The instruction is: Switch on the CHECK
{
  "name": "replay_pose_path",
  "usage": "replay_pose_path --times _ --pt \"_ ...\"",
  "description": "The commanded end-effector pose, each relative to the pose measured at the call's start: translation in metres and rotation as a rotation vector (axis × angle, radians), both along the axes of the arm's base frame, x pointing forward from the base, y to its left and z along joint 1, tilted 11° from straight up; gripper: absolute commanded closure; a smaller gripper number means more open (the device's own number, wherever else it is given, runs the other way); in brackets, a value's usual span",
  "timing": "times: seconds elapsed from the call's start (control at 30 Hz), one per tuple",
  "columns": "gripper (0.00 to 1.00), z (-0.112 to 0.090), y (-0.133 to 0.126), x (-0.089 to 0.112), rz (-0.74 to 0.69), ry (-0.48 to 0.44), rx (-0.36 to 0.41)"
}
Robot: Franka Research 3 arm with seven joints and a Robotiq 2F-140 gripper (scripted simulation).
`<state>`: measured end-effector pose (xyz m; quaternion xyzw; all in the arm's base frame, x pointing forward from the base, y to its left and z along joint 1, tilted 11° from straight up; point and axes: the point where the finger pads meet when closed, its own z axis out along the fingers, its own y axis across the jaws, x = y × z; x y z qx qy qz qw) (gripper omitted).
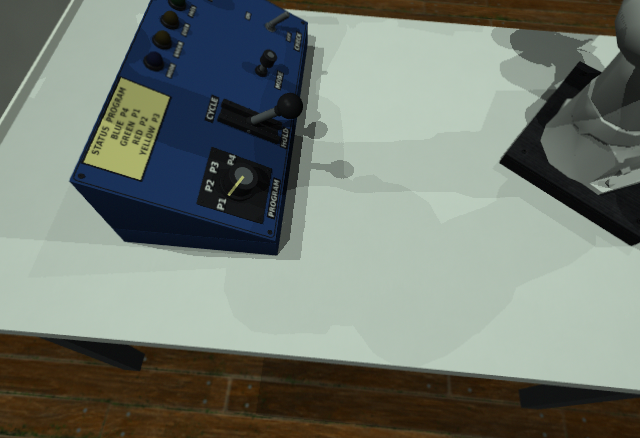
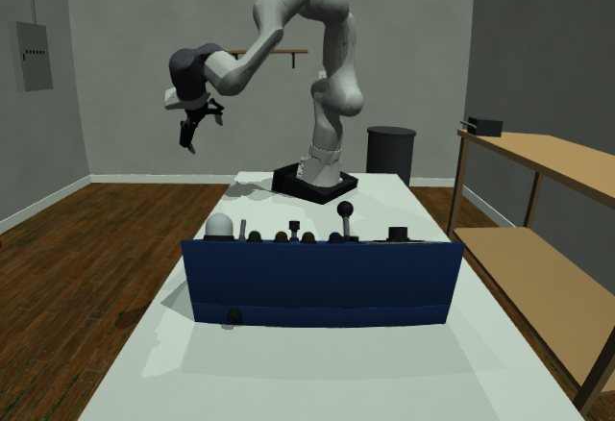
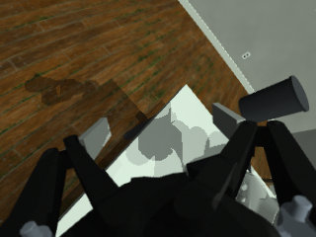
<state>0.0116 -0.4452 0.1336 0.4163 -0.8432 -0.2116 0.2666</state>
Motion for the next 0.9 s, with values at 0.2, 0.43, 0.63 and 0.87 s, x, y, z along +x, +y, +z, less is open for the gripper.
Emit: replay_pose_path --times 0.2,0.43,0.63,0.87 --pt "0.0 0.046 -0.087 0.091 0.393 -0.158 -0.332" --pt "0.0 0.066 -0.097 0.124 0.527 -0.209 -0.415" --pt "0.0 0.107 -0.094 0.196 0.788 -0.309 -0.542" --pt "0.0 0.144 -0.061 0.268 1.054 -0.417 -0.63"
